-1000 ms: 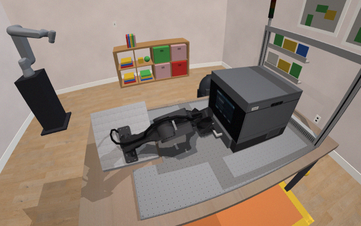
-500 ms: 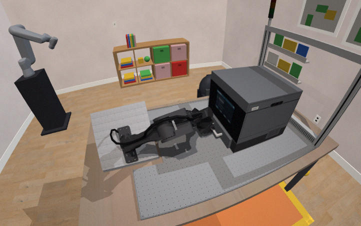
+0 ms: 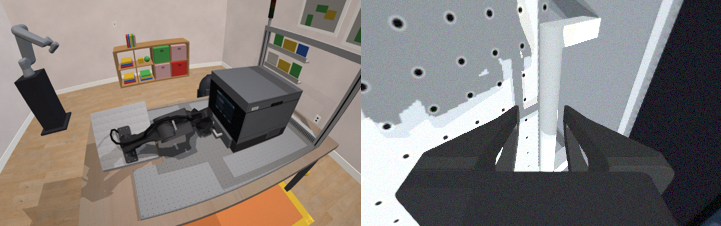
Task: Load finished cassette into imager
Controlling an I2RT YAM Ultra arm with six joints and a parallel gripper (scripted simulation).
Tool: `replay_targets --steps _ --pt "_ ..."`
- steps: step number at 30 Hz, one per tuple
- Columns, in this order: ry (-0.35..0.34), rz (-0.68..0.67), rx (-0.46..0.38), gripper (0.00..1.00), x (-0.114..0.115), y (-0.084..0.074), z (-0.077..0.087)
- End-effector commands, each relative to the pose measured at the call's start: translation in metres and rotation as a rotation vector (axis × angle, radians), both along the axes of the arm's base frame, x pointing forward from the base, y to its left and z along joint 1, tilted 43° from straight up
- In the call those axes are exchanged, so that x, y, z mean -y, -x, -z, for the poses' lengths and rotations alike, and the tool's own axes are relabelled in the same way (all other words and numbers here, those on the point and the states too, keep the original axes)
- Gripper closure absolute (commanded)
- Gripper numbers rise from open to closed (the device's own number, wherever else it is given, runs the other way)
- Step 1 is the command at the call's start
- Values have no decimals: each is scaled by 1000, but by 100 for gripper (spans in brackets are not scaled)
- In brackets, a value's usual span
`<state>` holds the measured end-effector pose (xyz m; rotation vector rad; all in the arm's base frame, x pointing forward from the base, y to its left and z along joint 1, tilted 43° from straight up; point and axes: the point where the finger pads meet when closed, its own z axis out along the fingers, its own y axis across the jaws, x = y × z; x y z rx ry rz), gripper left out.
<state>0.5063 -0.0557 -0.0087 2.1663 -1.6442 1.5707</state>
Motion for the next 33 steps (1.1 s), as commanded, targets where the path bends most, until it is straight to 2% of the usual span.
replay_targets --steps 1,5,7,20,22,23,24,33 --pt "-13 -24 38 65 -10 -10 -18" --pt "-13 -24 38 65 -10 -10 -18" --pt "-9 -19 7 65 -12 3 -9" --pt "-5 -15 8 65 -20 16 -17" --pt "-5 -15 8 65 -20 16 -17" --pt "-12 -20 24 65 -22 11 -23" --pt "-7 -17 7 65 -21 18 -19" --pt "-5 -14 8 65 -27 27 -24"
